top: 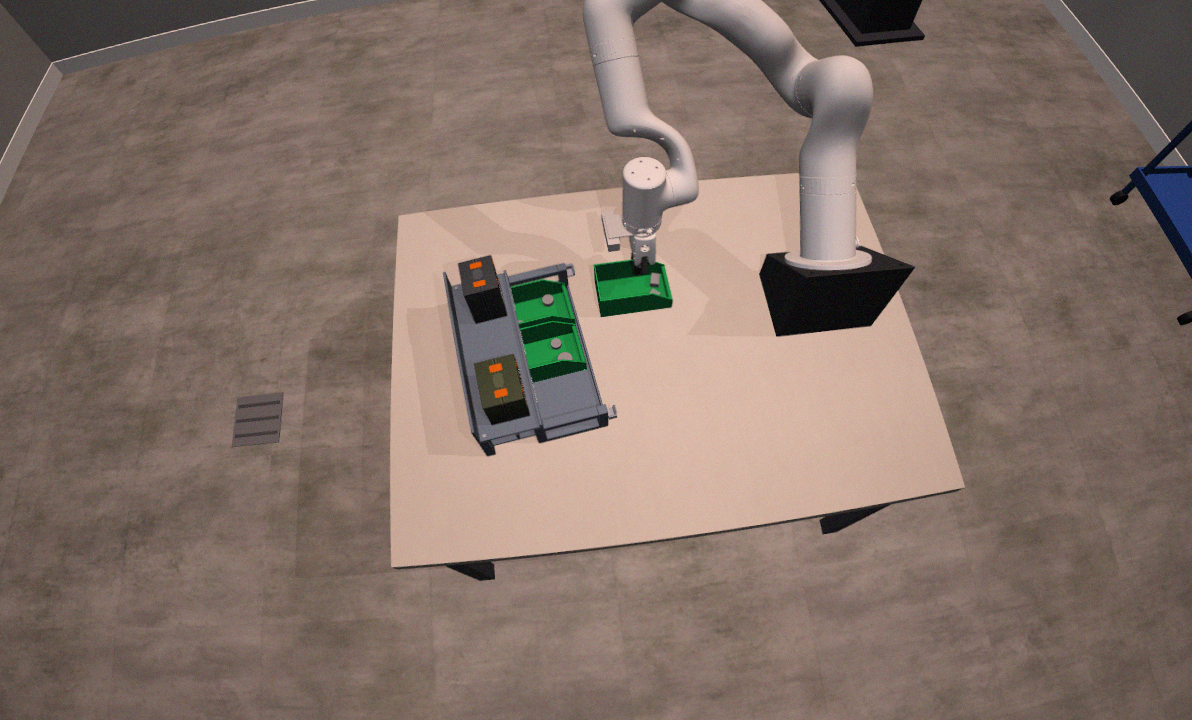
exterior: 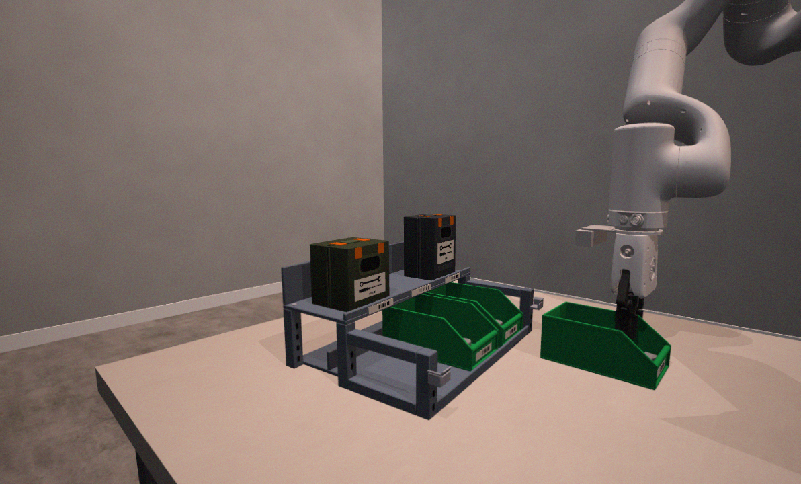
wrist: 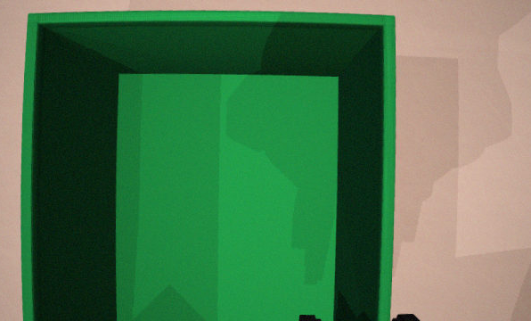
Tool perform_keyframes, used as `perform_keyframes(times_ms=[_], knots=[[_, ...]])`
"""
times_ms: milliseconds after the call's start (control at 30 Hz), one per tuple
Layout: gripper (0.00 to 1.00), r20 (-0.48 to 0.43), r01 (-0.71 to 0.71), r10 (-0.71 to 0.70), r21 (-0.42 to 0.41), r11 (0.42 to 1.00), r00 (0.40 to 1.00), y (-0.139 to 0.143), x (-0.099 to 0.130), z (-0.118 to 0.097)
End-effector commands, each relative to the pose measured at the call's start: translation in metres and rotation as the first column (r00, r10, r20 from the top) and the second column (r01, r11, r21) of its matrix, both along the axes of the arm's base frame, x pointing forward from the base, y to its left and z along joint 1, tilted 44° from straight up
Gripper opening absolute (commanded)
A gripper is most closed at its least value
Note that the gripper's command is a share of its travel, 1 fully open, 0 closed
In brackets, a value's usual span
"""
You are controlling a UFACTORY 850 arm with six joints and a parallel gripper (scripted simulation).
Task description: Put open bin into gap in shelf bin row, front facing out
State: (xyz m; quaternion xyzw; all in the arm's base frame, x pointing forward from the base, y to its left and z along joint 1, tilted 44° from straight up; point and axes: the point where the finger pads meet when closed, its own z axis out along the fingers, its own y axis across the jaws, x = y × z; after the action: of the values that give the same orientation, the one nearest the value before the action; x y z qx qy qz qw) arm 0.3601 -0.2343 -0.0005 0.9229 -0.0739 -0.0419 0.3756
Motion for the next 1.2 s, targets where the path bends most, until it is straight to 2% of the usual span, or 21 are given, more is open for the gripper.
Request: perform_keyframes(times_ms=[0,1000,1033,1167], knots=[[0.29,0.001,-0.001,0.001,0.000,1.000,1.000,0.0008,0.0007,0.0009],[0.29,0.001,-0.001,0.001,0.000,1.000,1.000,0.0015,0.0009,0.0016],[0.00,0.001,-0.001,0.001,0.000,1.000,1.000,0.0015,0.0009,0.0016],[0.00,0.001,-0.001,0.001,0.000,1.000,1.000,0.0015,0.0009,0.0016]])
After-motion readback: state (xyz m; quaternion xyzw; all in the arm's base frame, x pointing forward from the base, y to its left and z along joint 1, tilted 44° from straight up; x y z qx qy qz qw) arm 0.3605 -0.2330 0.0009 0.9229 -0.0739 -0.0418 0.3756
